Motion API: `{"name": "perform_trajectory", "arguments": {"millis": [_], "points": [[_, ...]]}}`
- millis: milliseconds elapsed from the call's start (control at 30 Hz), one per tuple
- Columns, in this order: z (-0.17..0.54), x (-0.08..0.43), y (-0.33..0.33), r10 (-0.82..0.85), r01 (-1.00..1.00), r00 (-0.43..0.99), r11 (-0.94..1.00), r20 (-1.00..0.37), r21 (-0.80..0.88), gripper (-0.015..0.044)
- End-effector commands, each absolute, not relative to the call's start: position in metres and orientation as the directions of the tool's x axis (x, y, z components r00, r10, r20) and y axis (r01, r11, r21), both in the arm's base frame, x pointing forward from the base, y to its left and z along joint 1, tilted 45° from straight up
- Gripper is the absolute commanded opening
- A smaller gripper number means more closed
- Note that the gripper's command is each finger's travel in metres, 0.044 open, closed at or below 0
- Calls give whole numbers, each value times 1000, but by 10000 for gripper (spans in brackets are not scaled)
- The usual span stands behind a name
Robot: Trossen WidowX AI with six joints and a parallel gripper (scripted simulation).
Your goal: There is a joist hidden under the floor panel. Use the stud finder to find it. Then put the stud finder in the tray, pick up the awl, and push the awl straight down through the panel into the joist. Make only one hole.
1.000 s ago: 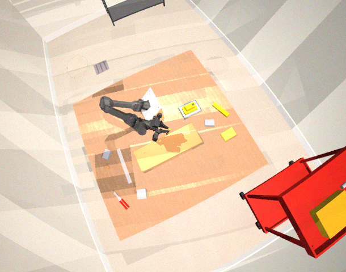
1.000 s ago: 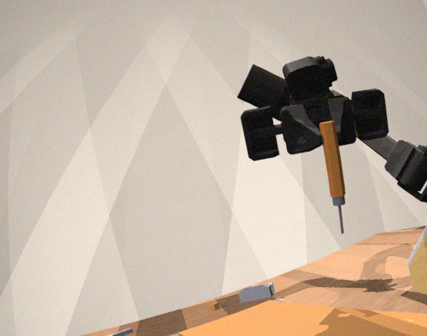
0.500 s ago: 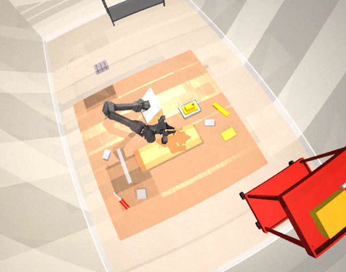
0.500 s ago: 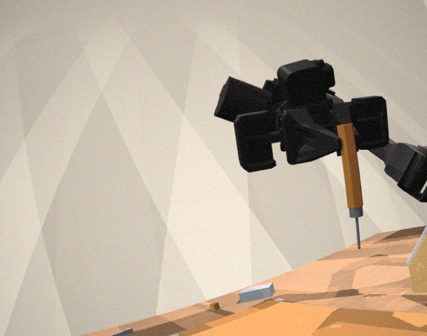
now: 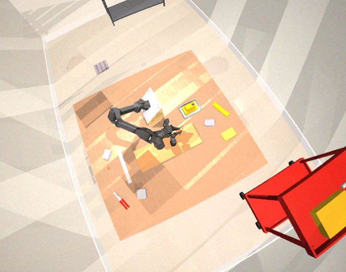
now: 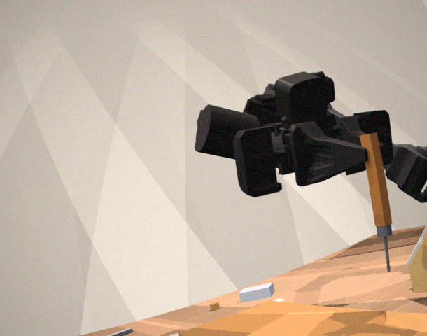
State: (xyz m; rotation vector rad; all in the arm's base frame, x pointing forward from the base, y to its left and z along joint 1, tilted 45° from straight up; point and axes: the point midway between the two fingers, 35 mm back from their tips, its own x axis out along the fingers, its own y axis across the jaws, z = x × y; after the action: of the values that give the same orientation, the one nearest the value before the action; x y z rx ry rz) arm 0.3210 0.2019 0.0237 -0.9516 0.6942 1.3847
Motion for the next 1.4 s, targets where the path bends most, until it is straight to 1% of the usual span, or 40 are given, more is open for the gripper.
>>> {"name": "perform_trajectory", "arguments": {"millis": [0, 333, 1367], "points": [[16, 326, 207, 525, -989, 47, -95, -850, -113, 0], [-11, 335, 210, 586, -988, -63, -148, -808, -30, 0], [-29, 338, 193, 585, -988, -65, -149, -808, -29, 0]]}}
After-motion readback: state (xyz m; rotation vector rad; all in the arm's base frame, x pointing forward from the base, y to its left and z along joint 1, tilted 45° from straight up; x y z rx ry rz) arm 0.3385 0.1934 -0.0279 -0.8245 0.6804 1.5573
